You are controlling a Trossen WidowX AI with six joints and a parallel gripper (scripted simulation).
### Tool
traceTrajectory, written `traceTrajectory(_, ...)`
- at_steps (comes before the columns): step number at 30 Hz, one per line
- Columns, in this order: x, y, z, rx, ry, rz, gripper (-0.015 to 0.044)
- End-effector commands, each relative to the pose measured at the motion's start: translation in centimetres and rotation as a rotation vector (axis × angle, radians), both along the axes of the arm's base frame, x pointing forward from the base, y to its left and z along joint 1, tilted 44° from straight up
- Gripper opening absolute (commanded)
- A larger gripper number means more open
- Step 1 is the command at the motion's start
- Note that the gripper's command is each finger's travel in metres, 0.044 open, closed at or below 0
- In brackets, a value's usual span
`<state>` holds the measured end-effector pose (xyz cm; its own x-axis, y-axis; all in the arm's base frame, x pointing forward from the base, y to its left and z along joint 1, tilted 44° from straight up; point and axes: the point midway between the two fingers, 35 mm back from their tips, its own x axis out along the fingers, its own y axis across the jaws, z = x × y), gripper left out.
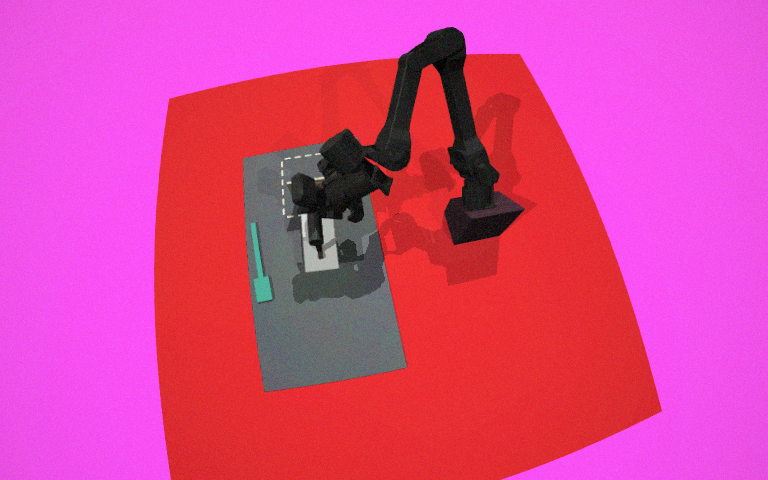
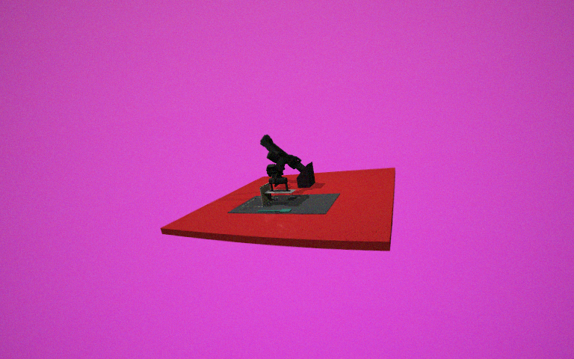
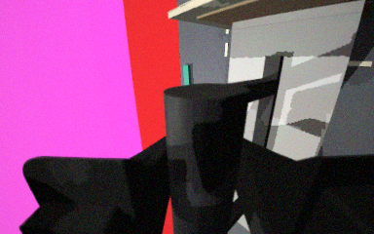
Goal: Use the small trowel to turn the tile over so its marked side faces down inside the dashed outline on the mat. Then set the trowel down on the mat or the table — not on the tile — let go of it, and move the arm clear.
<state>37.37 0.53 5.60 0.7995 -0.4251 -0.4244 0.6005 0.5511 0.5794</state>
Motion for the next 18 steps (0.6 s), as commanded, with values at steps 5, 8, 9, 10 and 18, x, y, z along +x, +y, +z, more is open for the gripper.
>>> traceTrajectory(5,0.0,-0.8,0.9,0.001,-0.005,0.010,0.0000)
traceTrajectory(8,0.1,-0.3,0.7,0.002,-0.003,0.010,0.0000)
traceTrajectory(9,0.1,0.0,0.6,0.003,-0.002,0.010,0.0000)
traceTrajectory(10,0.1,0.4,0.5,0.004,-0.002,0.009,0.0000)
traceTrajectory(18,0.1,3.3,-0.4,0.006,0.000,0.009,0.0000)
